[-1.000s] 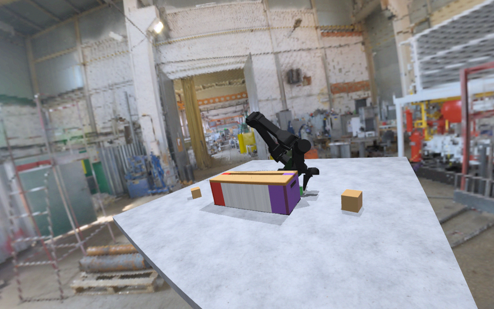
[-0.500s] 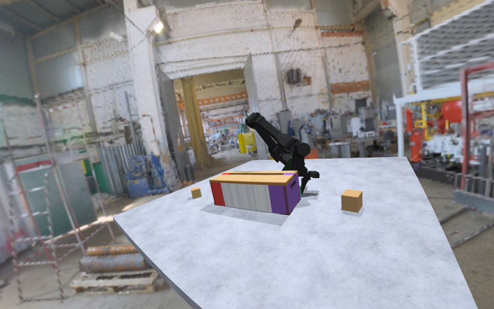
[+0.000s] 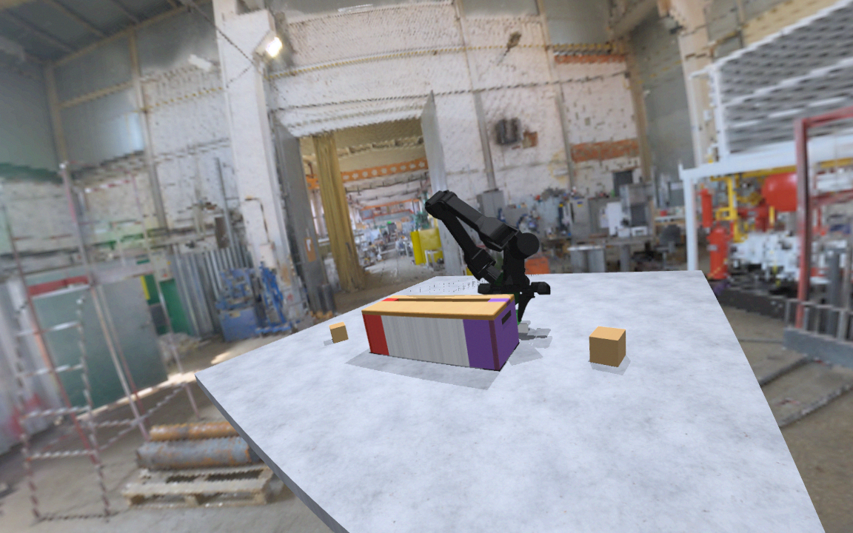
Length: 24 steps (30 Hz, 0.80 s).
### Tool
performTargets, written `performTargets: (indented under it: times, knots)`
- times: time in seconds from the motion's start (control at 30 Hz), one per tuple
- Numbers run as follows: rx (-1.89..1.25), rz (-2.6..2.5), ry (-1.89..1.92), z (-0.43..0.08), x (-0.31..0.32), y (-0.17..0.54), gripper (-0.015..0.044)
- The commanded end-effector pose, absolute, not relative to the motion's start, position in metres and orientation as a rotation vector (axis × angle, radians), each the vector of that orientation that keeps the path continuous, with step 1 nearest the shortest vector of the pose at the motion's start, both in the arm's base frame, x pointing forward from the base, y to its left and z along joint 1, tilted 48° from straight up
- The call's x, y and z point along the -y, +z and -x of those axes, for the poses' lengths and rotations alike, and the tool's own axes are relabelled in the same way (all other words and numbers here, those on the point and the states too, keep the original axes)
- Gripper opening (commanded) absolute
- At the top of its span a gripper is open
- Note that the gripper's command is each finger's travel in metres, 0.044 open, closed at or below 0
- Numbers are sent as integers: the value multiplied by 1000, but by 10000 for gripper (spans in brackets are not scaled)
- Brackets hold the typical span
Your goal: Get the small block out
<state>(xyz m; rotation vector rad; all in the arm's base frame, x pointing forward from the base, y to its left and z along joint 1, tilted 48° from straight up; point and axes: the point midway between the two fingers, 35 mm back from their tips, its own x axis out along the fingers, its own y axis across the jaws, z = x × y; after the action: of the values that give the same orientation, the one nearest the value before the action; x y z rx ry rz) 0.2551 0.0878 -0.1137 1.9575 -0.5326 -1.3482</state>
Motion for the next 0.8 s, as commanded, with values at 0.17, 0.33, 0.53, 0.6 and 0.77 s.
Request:
performTargets:
  times: [0.17,0.33,0.53,0.6,0.77]
  knots:
    - [515,-1972,-1348,-256,-110,-93,0]
    - [393,-1928,-1361,-253,-127,-73,0]
    - [241,-1868,-1366,-247,-145,-48,0]
    - [191,-1848,-1365,-244,-151,-39,0]
    - [65,-1793,-1357,-236,-163,-17,0]
